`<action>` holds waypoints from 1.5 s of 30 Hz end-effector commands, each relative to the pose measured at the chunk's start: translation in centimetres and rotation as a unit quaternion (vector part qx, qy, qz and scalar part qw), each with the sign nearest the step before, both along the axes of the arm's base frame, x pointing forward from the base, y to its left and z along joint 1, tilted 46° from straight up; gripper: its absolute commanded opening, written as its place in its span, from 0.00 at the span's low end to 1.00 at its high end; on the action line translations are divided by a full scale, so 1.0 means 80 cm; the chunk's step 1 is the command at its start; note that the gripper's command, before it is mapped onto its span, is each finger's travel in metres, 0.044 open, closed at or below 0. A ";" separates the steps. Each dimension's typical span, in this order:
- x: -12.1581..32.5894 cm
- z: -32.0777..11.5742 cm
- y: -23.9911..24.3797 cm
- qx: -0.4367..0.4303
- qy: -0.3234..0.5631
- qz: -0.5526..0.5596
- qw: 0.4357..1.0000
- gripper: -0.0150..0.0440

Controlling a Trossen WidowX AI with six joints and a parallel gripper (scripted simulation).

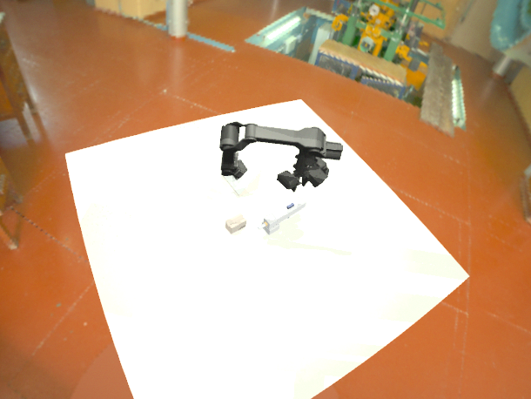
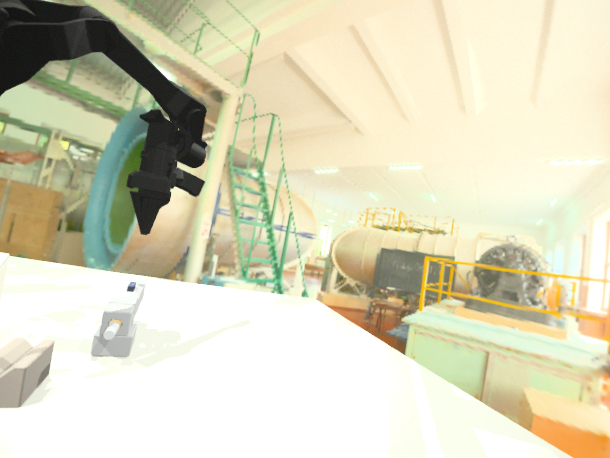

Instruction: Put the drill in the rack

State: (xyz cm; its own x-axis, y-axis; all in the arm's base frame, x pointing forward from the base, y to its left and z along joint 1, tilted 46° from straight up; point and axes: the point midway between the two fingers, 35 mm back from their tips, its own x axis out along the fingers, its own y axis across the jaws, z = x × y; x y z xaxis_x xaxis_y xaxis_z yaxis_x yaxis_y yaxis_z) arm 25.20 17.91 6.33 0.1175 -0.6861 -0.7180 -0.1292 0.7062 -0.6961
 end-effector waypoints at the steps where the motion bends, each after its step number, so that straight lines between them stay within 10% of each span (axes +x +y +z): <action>1: -0.004 0.012 0.009 0.000 0.004 -0.001 1.000 0.83; 5: 0.007 0.006 -0.014 -0.005 0.050 0.055 0.997 1.00; 17: 0.034 0.023 -0.135 -0.044 0.329 0.343 0.878 1.00; 45: 0.030 0.038 -0.239 -0.081 0.495 0.485 0.716 1.00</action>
